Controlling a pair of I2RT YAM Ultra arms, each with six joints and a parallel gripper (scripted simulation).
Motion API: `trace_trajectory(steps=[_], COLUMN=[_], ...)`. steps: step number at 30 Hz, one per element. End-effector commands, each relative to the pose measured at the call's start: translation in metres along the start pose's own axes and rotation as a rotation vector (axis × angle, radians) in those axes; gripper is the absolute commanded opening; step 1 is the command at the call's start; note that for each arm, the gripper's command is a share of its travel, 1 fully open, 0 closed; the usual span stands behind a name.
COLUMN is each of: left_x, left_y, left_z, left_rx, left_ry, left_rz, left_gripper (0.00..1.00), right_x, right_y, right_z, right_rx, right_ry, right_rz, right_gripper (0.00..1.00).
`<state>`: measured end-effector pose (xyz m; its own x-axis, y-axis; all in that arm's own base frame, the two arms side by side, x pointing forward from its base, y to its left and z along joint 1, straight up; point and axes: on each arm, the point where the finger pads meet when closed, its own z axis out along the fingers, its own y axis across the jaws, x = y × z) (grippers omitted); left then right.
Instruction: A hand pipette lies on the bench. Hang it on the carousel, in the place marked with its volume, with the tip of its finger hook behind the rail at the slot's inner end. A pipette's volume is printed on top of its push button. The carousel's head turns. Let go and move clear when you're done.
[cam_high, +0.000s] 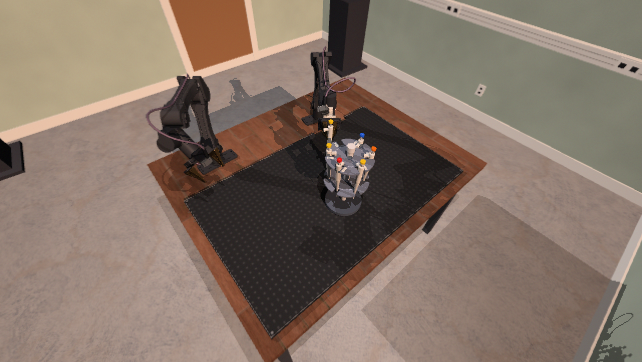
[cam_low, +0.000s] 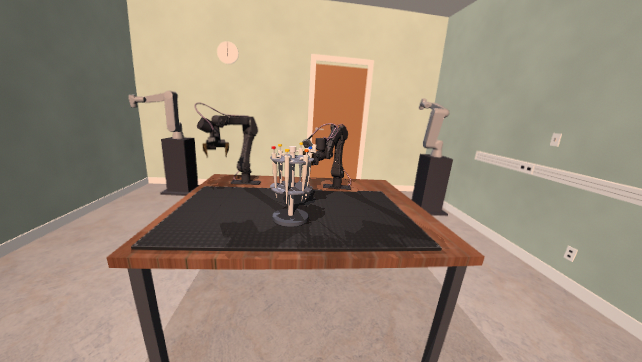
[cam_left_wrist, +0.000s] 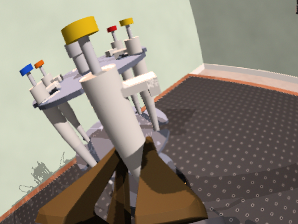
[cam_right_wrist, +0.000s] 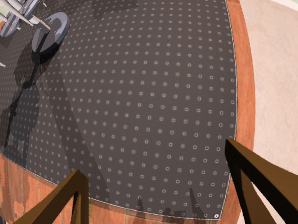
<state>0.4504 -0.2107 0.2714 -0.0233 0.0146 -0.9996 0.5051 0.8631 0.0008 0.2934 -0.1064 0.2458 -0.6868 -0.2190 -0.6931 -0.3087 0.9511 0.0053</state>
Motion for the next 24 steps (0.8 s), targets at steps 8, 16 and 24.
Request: trace_trajectory(steps=[8, 16, 24], left_x=[-0.039, -0.039, -0.043], left_y=[0.005, 0.005, 0.005], left_z=[-0.002, 0.0, -0.001], left_rx=[-0.002, -0.002, -0.002], left_ry=[-0.068, -0.057, -0.073], left_rz=[-0.002, -0.003, 0.0], left_gripper=[0.12, 0.12, 0.12], right_x=[-0.007, -0.007, -0.007], right_y=[-0.004, -0.004, -0.004], right_z=[-0.003, -0.003, -0.003], right_rx=[0.006, 0.006, 0.006], right_ry=[-0.026, -0.026, -0.026], right_rz=[-0.014, -0.014, -0.014], right_gripper=[1.0, 1.0, 1.0])
